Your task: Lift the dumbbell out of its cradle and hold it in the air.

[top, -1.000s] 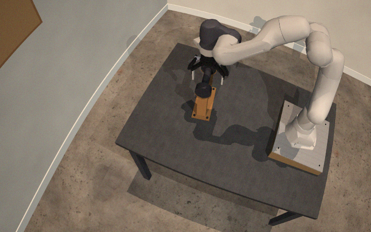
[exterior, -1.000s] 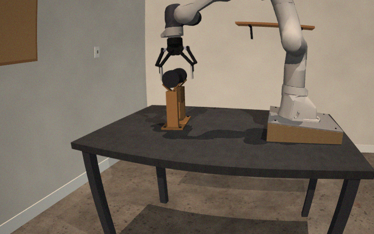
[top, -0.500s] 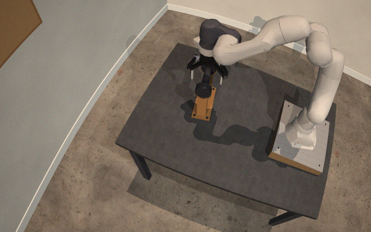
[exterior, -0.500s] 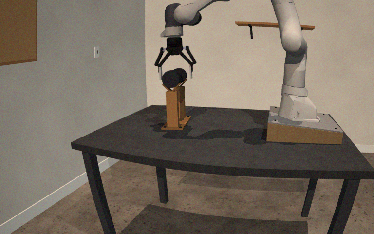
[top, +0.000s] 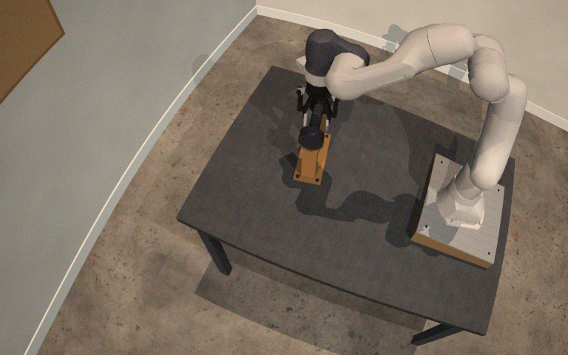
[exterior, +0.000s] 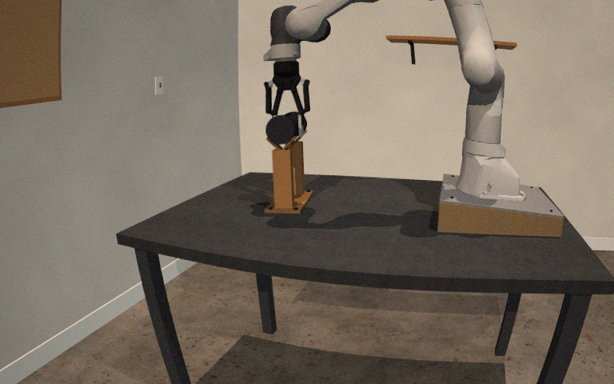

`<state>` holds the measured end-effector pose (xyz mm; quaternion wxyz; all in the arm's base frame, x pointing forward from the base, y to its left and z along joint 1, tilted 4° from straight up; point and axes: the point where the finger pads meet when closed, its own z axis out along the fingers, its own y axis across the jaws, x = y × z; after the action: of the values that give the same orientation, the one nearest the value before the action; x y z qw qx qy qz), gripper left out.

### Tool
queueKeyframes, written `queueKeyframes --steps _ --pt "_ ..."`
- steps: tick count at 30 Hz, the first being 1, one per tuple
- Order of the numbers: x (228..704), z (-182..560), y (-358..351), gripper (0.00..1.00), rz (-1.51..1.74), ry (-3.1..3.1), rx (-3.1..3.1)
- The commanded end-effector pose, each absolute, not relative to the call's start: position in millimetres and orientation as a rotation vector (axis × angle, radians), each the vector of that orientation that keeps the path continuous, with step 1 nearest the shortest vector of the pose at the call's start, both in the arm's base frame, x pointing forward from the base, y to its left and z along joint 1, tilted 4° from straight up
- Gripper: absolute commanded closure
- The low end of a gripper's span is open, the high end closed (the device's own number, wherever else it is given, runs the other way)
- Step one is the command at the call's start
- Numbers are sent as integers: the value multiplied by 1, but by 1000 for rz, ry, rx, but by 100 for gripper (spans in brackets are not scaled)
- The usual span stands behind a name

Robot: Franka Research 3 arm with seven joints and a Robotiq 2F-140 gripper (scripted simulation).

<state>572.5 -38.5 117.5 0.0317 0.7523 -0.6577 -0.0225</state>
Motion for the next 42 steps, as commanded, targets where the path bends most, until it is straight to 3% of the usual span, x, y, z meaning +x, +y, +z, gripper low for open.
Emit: queueKeyframes --steps 1,42 --pt "574 119 -39 100 -59 -2029 2316" --pt "575 127 -39 100 -59 -2029 2316"
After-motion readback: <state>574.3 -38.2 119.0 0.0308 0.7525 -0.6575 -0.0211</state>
